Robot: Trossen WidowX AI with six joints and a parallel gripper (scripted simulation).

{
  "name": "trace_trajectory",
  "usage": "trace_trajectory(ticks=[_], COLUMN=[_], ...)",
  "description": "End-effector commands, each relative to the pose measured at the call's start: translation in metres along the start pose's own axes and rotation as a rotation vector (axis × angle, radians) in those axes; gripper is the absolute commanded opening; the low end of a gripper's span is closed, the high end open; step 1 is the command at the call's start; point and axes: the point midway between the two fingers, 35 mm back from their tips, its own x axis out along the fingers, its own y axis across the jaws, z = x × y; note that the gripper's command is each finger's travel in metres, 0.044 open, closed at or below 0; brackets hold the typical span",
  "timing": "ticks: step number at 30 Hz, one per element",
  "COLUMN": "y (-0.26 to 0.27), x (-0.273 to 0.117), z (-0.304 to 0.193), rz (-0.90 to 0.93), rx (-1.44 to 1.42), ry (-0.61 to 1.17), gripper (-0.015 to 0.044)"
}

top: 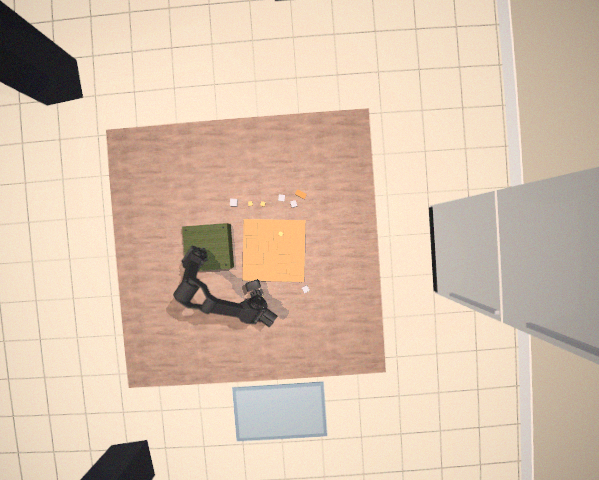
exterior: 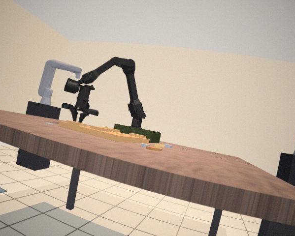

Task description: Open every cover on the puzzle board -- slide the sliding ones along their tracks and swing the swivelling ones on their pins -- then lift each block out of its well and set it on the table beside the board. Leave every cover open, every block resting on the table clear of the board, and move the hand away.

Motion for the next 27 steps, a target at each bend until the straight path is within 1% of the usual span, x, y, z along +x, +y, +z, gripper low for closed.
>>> trace_trajectory(ticks=[1,9,22,23,27], y=[-0.002,-0.002,0.0,0.0,0.001], x=[0.004,0.004,0.0,-0.002,-0.014], z=[0.001,0.001,0.0,0.0,-0.001], rz=[-0.014,-0.014,0.0,0.0,-0.002], rx=[-0.006,-0.006,0.0,0.0,-0.001], ry=[-0.002,-0.002,0.0,0.0,0.0], gripper=[0.008,0.008,0.0421,0.044,0.044])
